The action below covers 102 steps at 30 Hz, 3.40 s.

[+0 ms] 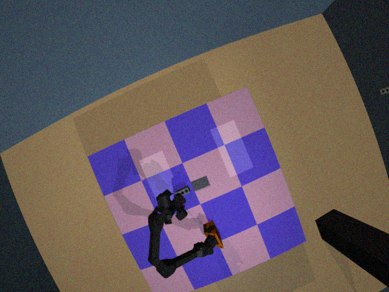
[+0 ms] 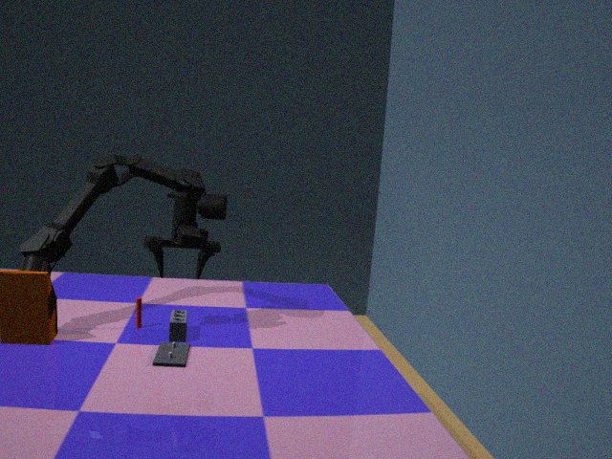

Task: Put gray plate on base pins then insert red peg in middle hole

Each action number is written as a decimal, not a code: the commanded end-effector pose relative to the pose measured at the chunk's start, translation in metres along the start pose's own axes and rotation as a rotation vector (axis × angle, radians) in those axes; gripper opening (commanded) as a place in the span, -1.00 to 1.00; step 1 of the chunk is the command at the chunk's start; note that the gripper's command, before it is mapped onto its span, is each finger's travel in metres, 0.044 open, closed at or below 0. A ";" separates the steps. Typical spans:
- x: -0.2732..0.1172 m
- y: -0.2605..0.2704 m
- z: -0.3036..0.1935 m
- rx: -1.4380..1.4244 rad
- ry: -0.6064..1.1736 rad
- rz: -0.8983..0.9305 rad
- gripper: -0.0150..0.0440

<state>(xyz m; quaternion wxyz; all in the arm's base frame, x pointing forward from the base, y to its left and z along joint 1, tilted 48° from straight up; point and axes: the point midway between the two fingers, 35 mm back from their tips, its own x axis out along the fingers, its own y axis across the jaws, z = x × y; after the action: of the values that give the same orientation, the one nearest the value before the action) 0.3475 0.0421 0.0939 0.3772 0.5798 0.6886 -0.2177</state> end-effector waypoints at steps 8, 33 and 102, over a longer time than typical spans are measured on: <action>0.009 -0.007 0.030 0.256 0.133 0.049 1.00; 0.095 -0.001 0.022 0.258 0.136 0.050 1.00; 0.107 0.003 0.024 0.258 0.130 0.051 -0.49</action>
<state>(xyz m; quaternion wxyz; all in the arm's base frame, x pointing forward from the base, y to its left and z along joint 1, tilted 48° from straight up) 0.3483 0.0996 -0.0088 0.2530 0.6541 0.6642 -0.2588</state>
